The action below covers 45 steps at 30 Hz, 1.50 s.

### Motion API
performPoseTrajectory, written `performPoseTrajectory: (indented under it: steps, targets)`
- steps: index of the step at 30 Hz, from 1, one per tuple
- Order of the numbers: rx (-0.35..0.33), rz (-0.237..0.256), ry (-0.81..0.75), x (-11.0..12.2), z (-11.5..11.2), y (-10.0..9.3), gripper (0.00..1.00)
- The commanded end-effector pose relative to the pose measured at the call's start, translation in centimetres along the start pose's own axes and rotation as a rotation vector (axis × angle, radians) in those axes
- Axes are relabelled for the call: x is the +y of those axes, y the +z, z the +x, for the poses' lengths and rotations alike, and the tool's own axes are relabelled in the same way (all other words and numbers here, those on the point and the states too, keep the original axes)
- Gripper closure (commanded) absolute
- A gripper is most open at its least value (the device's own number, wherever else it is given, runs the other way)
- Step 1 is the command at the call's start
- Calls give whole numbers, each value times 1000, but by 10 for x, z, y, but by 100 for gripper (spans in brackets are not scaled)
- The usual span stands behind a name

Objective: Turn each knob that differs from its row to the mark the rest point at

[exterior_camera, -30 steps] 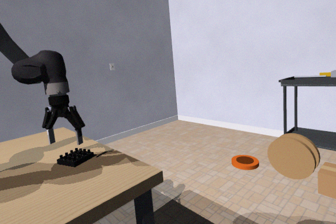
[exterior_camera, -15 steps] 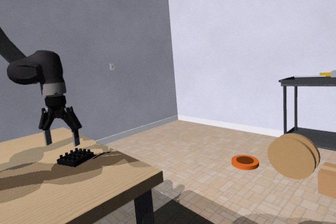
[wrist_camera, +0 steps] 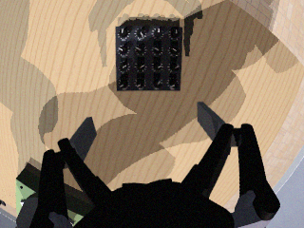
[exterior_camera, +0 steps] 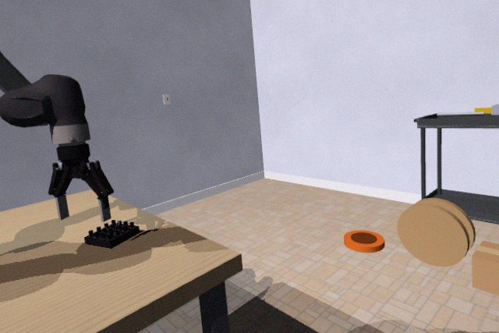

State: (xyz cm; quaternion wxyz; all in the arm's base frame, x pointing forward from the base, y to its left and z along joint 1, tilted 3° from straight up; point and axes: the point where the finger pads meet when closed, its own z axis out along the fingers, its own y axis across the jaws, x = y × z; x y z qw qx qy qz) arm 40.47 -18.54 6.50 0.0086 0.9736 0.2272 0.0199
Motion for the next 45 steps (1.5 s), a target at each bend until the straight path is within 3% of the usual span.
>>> performPoseTrajectory:
  steps: [1,45]
  targets:
    - [1,-5,-16,1,-5,0,0]
    - [2,-5,-16,0,-12,0,0]
